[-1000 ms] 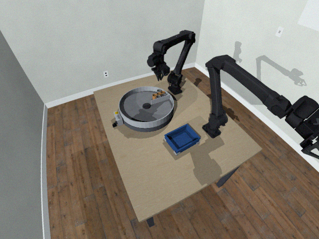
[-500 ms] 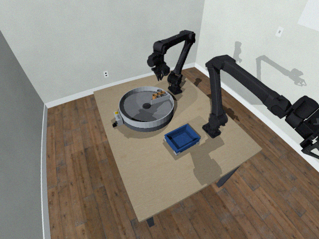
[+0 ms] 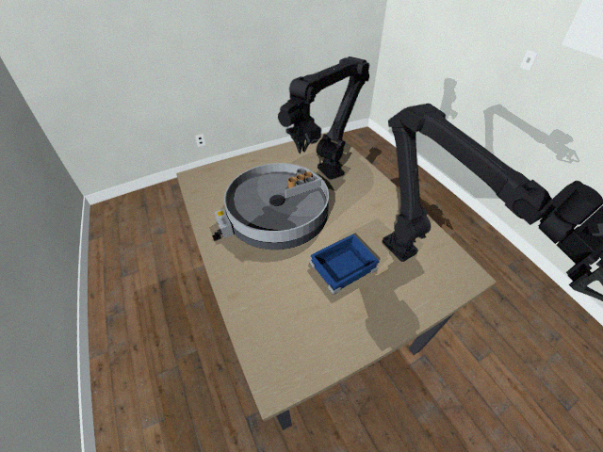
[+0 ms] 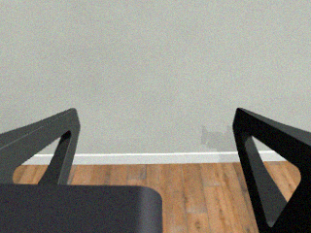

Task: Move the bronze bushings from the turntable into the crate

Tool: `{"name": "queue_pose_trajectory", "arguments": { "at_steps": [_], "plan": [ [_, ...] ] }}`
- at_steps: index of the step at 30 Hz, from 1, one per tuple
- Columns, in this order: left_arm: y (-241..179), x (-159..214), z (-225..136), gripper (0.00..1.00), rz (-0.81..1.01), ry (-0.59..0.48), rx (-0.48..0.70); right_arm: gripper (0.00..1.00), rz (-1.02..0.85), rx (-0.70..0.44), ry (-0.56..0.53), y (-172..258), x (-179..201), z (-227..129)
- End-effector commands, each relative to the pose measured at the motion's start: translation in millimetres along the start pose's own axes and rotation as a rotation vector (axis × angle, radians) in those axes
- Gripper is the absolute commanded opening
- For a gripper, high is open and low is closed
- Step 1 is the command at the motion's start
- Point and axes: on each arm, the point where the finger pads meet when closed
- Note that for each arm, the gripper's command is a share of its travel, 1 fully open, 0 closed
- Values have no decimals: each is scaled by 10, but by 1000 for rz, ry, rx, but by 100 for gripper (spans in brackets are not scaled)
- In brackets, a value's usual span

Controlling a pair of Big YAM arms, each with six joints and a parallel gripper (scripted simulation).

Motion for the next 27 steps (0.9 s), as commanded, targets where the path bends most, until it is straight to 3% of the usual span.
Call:
{"name": "queue_pose_trajectory", "arguments": {
  "at_steps": [1, 12, 16, 19, 23, 27],
  "plan": [
    [62, -478, 39, 100, -13, -87, -12, 18, 5, 14, -14, -44, -6, -89],
    [62, -478, 39, 100, -13, -87, -12, 18, 5, 14, -14, -44, -6, -89],
    [62, -478, 39, 100, -13, -87, -12, 15, 1, 5, -9, -99, 5, 79],
    [62, -478, 39, 100, -13, -87, -12, 15, 1, 5, -8, -342, 101, 633],
    [62, -478, 39, 100, -13, -87, -12, 15, 1, 5, -8, -538, 152, 1012],
    [62, -478, 39, 100, -13, -87, -12, 15, -21, 81, -38, -707, 19, 739]
  ]
}}
Point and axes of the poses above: on each arm, the point where the finger pads meet when closed, its own z axis out along the fingers, its own y axis across the jaws, x = y × z, and after that the axes turned 3 degrees about z, right-handed
